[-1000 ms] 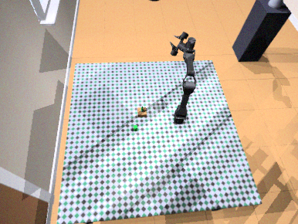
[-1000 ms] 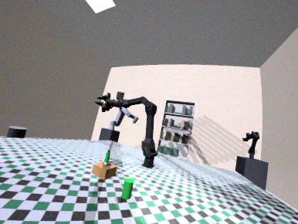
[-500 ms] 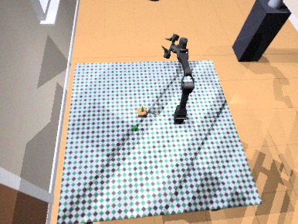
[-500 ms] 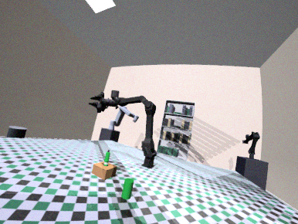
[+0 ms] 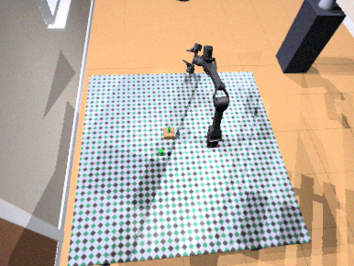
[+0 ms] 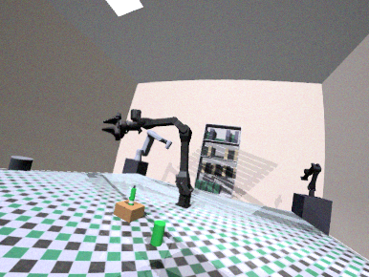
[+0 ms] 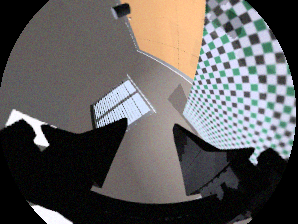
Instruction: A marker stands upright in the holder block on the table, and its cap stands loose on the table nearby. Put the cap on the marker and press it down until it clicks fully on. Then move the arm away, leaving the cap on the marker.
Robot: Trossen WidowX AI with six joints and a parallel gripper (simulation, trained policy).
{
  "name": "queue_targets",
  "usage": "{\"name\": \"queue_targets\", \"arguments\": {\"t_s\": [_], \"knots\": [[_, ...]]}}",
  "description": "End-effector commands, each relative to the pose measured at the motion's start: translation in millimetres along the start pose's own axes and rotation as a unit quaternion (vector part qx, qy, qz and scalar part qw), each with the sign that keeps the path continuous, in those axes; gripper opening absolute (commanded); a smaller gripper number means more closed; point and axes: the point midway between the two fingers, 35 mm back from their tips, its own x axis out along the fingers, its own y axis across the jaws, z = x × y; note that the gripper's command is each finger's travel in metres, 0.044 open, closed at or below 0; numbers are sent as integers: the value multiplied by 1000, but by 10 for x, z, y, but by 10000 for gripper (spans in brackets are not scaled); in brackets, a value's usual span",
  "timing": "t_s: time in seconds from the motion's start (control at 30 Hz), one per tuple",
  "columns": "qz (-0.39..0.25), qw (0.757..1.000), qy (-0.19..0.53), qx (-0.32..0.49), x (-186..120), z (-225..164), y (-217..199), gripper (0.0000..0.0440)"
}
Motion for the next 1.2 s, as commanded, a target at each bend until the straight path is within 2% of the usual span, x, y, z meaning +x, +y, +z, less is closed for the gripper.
{"name": "queue_targets", "arguments": {"t_s": [0.0, 1.17], "knots": [[-17, 1000, -2, 2, 97, -23, -117, 293], [-199, 980, 5, -3, 687, -879, -1373, 309]]}}
